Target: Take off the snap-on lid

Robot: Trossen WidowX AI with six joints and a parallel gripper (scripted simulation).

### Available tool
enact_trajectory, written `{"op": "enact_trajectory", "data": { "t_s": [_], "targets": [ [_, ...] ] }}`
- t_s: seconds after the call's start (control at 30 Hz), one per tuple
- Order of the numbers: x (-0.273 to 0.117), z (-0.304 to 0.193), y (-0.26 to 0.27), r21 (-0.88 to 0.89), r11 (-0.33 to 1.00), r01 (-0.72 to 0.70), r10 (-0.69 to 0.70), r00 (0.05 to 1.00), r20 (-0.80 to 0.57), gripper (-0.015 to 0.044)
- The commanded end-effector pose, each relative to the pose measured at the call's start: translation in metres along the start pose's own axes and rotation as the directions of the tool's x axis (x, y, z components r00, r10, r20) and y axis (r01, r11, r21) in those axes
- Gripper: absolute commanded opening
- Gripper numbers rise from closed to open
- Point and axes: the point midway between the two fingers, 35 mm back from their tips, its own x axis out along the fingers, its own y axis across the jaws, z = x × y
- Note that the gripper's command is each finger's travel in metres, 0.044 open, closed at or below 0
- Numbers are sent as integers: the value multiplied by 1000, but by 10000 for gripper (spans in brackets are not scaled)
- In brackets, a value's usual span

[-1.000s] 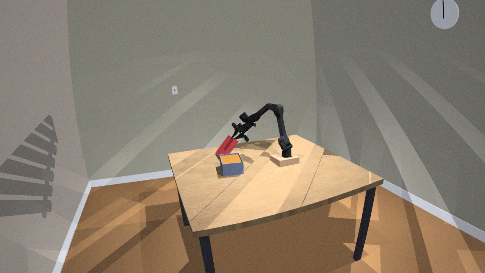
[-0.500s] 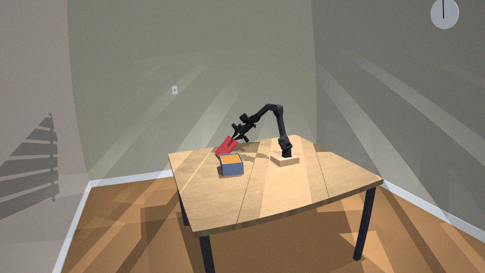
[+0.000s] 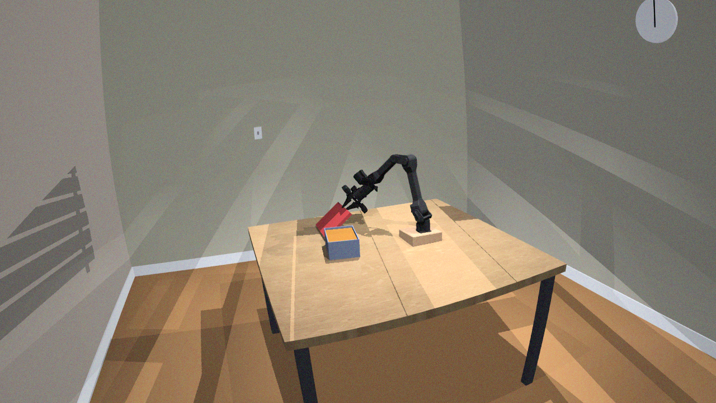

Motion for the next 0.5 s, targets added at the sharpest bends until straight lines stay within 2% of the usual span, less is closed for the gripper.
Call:
{"op": "enact_trajectory", "data": {
  "t_s": [0.0, 0.47],
  "targets": [
    [10, -5, -20, 32, 999, 39, -38, 999, -20, 0],
    [17, -6, -29, 32, 999, 39, -39, 999, -20, 0]
  ]
}}
